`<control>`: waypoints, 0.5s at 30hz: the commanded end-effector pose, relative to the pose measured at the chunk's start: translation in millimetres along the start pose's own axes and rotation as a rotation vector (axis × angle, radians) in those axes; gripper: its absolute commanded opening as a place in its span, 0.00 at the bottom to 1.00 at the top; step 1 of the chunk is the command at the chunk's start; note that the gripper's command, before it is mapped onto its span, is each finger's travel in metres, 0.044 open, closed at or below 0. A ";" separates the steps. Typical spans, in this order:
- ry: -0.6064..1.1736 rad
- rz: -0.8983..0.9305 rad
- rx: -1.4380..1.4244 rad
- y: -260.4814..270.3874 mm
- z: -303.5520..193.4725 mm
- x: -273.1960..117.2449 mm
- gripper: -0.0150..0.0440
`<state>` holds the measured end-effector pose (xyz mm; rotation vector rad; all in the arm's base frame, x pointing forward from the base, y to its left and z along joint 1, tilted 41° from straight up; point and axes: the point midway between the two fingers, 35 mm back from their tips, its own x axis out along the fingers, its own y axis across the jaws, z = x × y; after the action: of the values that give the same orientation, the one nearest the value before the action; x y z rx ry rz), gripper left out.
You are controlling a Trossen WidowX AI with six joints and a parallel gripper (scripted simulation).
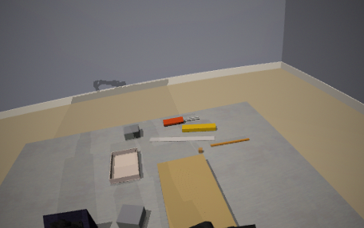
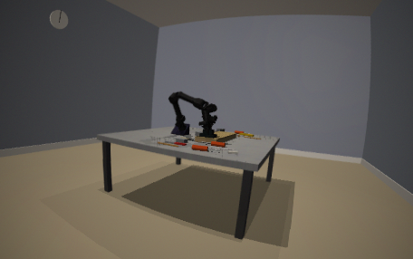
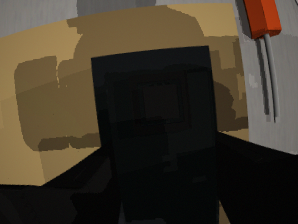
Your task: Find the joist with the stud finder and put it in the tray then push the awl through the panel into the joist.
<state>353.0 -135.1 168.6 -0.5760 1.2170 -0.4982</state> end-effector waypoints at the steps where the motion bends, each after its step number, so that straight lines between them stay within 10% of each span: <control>1: 0.000 0.002 -0.002 12.5 -0.1 0.6 0.25; 15: 0.001 0.004 -0.002 46.0 -0.4 0.7 0.25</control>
<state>354.4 -108.3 145.2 -0.5740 1.2179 -0.4958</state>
